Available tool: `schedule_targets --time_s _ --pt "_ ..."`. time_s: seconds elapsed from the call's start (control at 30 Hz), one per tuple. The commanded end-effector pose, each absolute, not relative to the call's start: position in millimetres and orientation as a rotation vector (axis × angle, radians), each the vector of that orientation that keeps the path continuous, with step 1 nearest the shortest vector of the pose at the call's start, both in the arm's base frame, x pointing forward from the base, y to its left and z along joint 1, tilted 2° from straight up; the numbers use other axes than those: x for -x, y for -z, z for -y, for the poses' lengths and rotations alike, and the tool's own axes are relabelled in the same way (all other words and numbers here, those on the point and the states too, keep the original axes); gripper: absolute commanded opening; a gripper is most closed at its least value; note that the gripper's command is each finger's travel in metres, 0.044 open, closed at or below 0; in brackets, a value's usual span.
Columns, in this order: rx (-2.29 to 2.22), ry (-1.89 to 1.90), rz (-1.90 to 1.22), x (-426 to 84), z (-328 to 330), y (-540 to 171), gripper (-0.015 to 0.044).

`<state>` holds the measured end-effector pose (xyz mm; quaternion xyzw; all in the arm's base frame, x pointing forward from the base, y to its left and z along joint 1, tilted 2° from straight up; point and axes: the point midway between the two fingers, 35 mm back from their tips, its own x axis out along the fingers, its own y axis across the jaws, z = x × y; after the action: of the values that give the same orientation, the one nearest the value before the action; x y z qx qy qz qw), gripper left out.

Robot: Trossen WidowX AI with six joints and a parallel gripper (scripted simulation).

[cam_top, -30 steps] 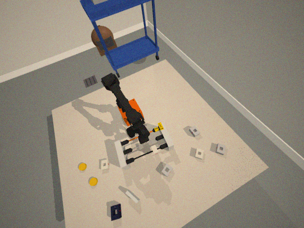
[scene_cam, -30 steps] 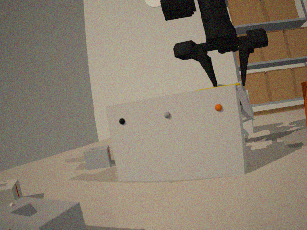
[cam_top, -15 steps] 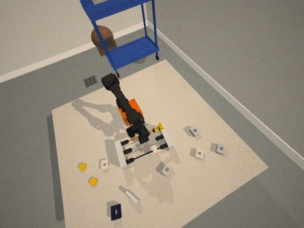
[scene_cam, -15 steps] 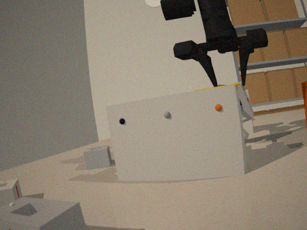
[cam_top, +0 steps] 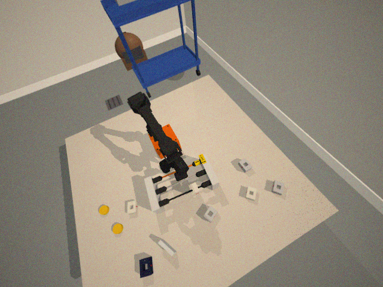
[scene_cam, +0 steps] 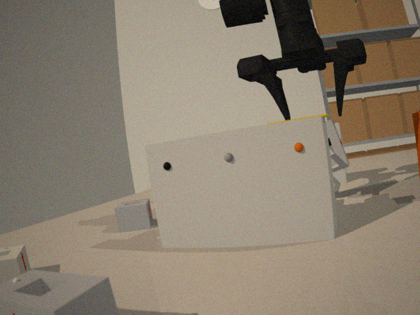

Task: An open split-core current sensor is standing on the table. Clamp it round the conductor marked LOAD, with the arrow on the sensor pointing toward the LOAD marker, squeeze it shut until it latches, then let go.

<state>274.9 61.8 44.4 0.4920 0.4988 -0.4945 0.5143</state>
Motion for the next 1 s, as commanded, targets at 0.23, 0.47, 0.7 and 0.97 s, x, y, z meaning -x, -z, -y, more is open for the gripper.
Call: schedule_targets --time_s 0.23,0.47,0.7,0.97 --pt "-1.181 1.191 -1.201 -275 -62 -42 0.0440" --pt "-1.163 1.219 -1.221 -274 -59 -6 0.0440" --pt "-1.162 1.219 -1.221 -274 -59 0 0.0440" --pt "-1.162 1.219 -1.221 -274 -58 13 0.0440"
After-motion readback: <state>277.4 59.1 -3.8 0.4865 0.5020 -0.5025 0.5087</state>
